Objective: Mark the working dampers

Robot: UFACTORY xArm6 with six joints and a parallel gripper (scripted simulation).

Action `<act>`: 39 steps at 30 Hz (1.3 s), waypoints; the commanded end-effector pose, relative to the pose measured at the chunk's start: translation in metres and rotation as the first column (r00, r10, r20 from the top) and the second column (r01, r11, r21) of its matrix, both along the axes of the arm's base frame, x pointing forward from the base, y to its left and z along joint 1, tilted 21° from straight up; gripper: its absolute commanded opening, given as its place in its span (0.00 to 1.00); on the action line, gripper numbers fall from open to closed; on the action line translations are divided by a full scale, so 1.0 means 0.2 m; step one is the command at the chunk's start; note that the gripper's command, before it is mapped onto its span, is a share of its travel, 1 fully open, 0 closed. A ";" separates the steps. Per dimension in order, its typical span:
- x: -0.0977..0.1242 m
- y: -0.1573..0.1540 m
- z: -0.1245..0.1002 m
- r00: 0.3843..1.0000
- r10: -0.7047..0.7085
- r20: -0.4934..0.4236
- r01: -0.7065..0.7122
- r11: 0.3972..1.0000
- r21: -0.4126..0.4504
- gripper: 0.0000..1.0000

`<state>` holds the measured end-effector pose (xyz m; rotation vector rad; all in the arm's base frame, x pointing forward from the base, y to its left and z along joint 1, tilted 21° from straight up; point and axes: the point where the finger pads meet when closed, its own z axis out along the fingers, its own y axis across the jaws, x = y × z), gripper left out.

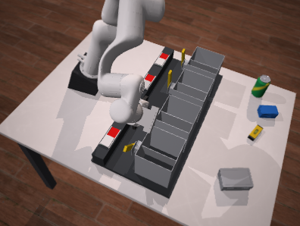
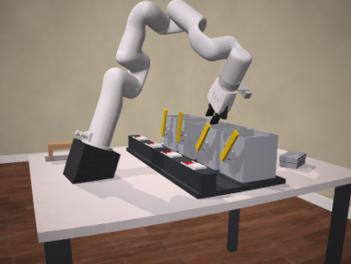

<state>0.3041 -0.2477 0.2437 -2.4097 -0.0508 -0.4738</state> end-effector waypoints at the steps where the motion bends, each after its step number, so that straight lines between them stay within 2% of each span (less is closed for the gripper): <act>1: 0.02 0.01 0.02 1.000 -0.008 0.001 0.008 1.000 -0.023 0.39; 5: 0.12 0.12 0.14 0.998 -0.063 -0.004 0.061 0.985 -0.162 0.39; 10: 0.21 0.22 0.23 0.994 -0.107 -0.014 0.099 0.954 -0.284 0.39; 12: 0.21 0.22 0.23 0.994 -0.107 -0.014 0.099 0.954 -0.284 0.39; 14: 0.28 0.30 0.30 0.990 -0.143 -0.010 0.129 0.919 -0.372 0.39; 23: 0.44 0.46 0.47 0.976 -0.219 0.007 0.186 0.812 -0.553 0.39; 26: 0.47 0.49 0.50 0.973 -0.232 0.019 0.199 0.789 -0.582 0.39; 39: 0.47 0.49 0.50 0.972 -0.232 0.019 0.200 0.787 -0.583 0.39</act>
